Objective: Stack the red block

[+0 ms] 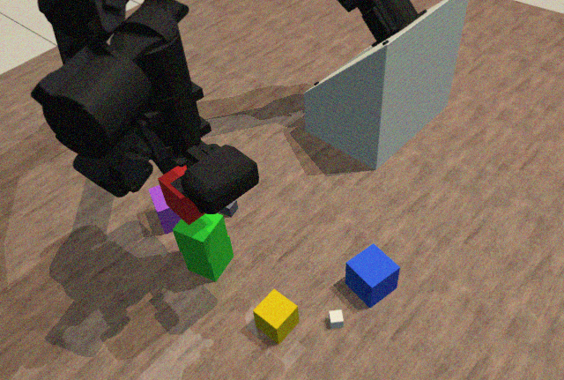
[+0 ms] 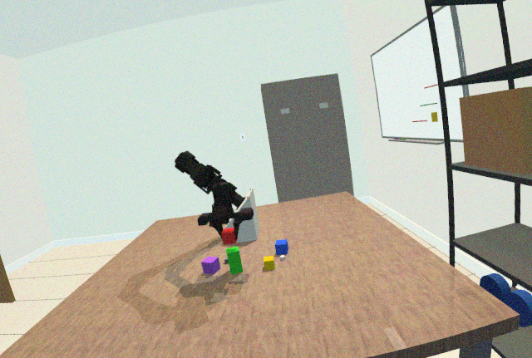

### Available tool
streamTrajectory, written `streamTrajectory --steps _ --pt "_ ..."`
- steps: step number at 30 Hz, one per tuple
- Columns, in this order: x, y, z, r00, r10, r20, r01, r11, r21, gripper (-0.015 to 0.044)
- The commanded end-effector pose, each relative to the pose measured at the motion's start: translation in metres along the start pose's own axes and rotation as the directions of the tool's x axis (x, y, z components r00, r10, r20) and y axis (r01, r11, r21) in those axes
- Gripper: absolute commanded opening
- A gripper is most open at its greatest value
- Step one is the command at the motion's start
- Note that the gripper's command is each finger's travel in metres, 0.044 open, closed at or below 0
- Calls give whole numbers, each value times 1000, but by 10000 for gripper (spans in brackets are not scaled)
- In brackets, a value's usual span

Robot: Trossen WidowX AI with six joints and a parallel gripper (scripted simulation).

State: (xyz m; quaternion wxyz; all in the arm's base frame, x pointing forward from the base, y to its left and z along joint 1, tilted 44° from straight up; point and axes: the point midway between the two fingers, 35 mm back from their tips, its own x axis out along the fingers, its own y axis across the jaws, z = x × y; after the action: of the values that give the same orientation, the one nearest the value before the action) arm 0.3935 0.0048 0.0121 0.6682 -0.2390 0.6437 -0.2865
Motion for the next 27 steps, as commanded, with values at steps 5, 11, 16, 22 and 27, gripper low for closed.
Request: streamTrajectory --steps 5,11,16,22,27 --pt "18 1 2 1000 -5 5 5 1000 -8 0" --pt "31 0 2 1000 -6 5 6 1000 -8 0" --pt "31 0 2 1000 -6 5 6 1000 -8 0" --pt "31 0 2 1000 -6 5 6 1000 -8 0" --pt "32 0 2 1000 -6 5 6 1000 -8 0"
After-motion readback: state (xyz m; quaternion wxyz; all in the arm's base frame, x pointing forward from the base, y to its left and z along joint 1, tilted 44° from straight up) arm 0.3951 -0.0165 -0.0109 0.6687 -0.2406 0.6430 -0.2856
